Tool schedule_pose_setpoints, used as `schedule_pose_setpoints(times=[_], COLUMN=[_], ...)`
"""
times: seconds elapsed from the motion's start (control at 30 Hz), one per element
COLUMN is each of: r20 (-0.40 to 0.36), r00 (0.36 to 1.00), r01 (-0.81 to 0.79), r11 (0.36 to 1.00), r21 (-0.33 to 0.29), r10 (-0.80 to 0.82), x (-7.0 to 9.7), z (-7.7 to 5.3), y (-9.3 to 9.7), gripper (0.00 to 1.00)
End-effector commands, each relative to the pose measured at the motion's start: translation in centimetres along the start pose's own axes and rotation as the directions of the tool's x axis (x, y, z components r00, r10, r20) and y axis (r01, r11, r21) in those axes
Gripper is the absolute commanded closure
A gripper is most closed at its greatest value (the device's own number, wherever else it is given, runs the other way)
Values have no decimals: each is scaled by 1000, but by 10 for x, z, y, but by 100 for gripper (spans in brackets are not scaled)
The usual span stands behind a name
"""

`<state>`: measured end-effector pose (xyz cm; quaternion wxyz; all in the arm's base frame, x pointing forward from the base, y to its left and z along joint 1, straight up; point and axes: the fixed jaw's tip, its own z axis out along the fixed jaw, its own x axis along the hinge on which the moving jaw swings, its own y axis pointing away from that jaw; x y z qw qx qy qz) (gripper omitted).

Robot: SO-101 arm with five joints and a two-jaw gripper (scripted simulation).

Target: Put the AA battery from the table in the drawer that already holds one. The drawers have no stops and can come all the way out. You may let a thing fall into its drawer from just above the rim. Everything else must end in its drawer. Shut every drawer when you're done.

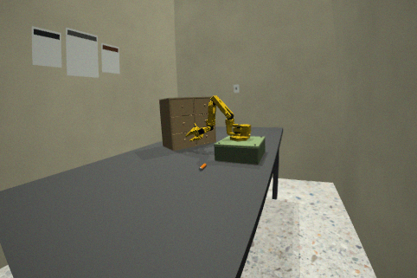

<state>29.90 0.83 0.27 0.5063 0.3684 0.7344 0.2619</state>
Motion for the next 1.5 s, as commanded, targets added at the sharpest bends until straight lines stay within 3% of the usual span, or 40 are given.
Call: schedule_pose_setpoints(times=[0.0,0.27,0.43,0.83,1.0,1.4,1.47], r20=[9,9,23,23,37,37,43], r00=[1000,1000,1000,1000,999,999,999], r01=[-12,-12,-18,-18,-24,-24,-27], r11=[1000,1000,1000,1000,999,999,999], r21=[1,1,11,11,21,21,25], r10=[12,12,18,18,23,23,26], x=[-1,-1,-5,-5,-9,-9,-10], z=[1,1,16,16,30,30,36], y=[-2,-2,-7,-7,-13,-13,-15], gripper=[79,79,79,79,79,79,79])
